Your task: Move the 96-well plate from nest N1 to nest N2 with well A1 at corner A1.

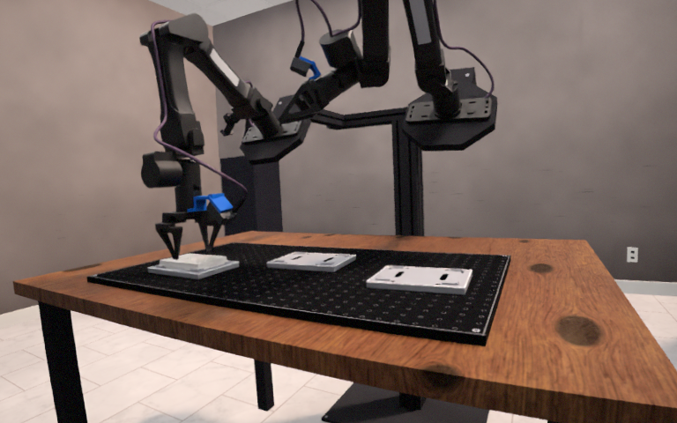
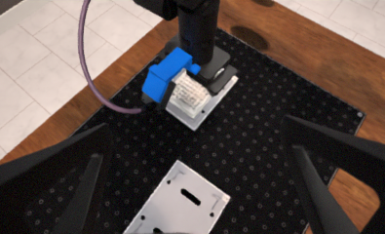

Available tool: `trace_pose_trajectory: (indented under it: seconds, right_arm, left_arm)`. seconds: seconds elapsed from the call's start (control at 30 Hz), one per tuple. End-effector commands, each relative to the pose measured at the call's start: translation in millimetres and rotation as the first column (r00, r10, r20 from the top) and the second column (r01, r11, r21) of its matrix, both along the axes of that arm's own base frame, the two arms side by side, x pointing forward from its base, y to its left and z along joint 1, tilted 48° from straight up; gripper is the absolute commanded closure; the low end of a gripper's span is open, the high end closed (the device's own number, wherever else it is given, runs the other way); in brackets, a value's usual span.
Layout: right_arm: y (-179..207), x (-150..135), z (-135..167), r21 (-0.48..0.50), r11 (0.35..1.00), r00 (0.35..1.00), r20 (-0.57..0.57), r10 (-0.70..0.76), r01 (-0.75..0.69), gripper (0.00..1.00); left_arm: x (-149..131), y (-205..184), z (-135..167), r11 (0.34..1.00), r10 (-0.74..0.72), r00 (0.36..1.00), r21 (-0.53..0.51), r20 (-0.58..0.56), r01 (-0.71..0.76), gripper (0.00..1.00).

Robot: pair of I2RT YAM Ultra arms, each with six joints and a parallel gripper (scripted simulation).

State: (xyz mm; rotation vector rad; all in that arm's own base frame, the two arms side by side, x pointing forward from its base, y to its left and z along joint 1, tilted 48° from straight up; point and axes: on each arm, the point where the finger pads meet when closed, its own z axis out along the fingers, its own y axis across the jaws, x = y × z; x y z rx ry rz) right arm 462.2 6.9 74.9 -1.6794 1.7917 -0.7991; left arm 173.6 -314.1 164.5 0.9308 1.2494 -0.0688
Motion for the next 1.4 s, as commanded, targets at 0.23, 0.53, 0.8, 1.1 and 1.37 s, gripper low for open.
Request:
trace_pose_trajectory:
  seconds: [0.23, 0.53, 0.8, 1.1, 1.37]
  right_arm:
    - [6.6, -54.0, 30.7, 0.002, 1.0, 1.0, -0.011, 0.003, -0.003, 0.0]
    - [5.6, -60.8, 62.7, 0.009, 1.0, 1.0, 0.029, 0.01, -0.011, 0.0]
    - [20.6, -54.4, 74.6, 0.178, 0.98, 0.989, 0.136, 0.059, -0.083, 0.0]
    - [7.7, -58.7, 77.3, 0.478, 0.861, 0.957, 0.29, 0.029, -0.172, 0.0]
    - [0.9, -60.8, 85.1, 0.597, 0.766, 0.925, 0.379, -0.007, -0.239, 0.0]
  left_arm:
    - [-4.4, -1.1, -4.4, 1.0, -0.015, 1.0, 0.019, 0.004, 0.015, 0.0]
    - [-4.4, -1.1, -4.4, 1.0, -0.015, 1.0, 0.019, 0.004, 0.015, 0.0]
    - [-4.4, -1.1, -4.4, 1.0, -0.015, 1.0, 0.019, 0.004, 0.015, 0.0]
    - [-4.4, -1.1, -4.4, 1.0, -0.015, 1.0, 0.019, 0.004, 0.015, 0.0]
    - [-4.4, -1.1, -4.4, 1.0, -0.015, 1.0, 0.019, 0.004, 0.015, 0.0]
